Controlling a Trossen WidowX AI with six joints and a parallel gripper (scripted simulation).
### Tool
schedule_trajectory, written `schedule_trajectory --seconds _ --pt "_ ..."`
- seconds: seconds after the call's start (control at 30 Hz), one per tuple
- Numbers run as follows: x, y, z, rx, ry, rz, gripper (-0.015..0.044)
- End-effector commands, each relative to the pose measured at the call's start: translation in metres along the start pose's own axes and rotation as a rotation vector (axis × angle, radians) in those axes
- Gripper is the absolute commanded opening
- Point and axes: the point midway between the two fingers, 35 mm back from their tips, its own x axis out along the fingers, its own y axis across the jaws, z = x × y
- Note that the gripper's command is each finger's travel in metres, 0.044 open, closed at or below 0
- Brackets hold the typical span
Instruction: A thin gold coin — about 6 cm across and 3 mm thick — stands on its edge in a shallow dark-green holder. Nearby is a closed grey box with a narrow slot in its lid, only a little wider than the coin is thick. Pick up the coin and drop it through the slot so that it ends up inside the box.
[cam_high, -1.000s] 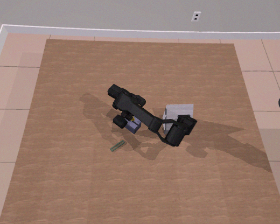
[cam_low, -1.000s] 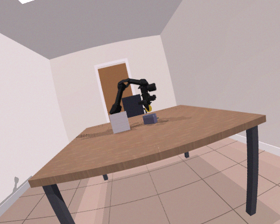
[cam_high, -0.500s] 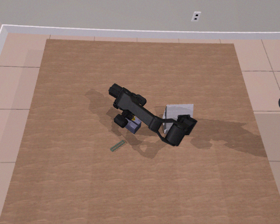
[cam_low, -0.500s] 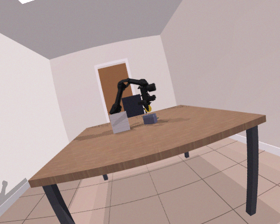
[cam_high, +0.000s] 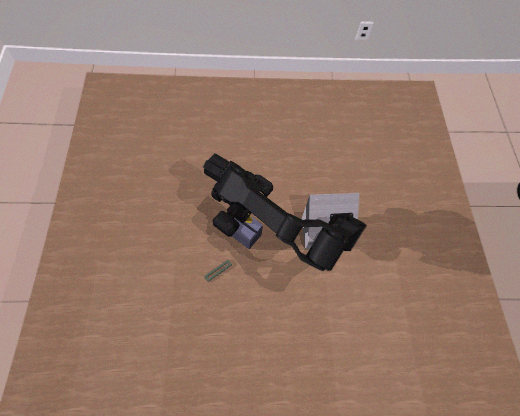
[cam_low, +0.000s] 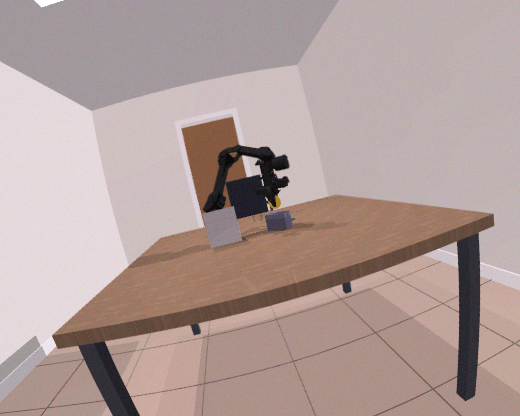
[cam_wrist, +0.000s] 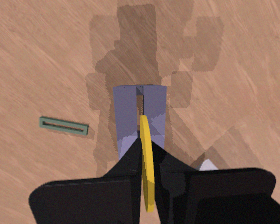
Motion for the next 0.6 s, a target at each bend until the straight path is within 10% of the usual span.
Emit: schedule_trajectory --seconds 0.0,0.57 --pt "-0.0004 0.0004 0.0003 0.001 -0.001 0.0 0.0" --pt "0.0079 -0.0002 -0.0001 0.004 -0.001 0.0 0.0"
